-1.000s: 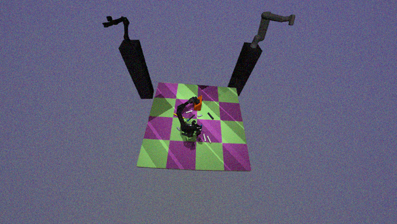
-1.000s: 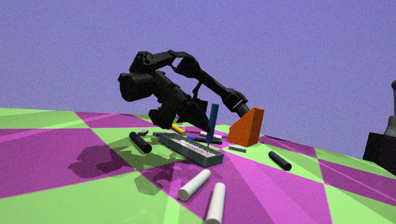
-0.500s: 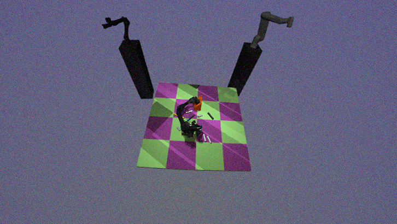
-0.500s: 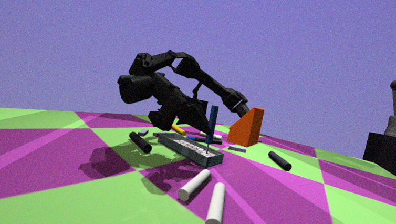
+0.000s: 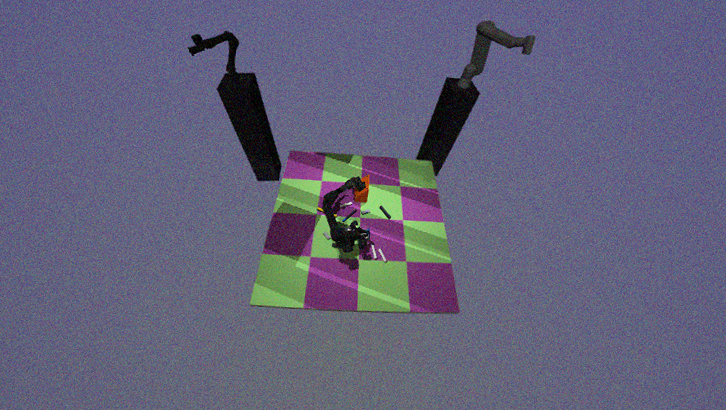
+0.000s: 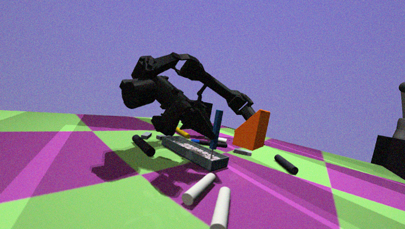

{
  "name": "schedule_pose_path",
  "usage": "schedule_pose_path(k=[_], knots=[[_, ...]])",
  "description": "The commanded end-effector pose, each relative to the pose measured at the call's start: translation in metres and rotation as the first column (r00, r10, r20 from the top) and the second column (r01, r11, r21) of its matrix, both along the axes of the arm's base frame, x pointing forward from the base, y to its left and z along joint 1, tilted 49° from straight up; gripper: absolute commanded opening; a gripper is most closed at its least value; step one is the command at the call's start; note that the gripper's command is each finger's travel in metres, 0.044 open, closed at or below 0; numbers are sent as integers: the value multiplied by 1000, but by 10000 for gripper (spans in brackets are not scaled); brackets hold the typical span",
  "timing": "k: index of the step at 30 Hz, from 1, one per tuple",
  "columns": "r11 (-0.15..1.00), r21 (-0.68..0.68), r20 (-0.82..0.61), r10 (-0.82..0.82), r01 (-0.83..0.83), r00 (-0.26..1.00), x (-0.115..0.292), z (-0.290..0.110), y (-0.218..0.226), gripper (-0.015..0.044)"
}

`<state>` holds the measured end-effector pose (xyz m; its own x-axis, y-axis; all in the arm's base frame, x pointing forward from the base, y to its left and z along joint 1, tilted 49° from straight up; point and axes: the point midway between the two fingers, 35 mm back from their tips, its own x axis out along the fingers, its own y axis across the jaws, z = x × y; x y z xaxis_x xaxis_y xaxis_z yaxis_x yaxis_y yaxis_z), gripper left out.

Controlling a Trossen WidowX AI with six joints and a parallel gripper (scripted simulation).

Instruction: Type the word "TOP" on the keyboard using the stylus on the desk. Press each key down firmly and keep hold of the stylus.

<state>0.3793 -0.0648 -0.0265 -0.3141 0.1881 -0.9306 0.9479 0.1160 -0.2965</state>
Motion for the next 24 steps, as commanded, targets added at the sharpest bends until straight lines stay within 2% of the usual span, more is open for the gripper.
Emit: schedule_pose_path(k=[1,24], knots=[[1000,-2,-1,5,-5,1000,0,-2,-2,81],[1000,-2,-1,5,-5,1000,-1,-7,-7,81]])
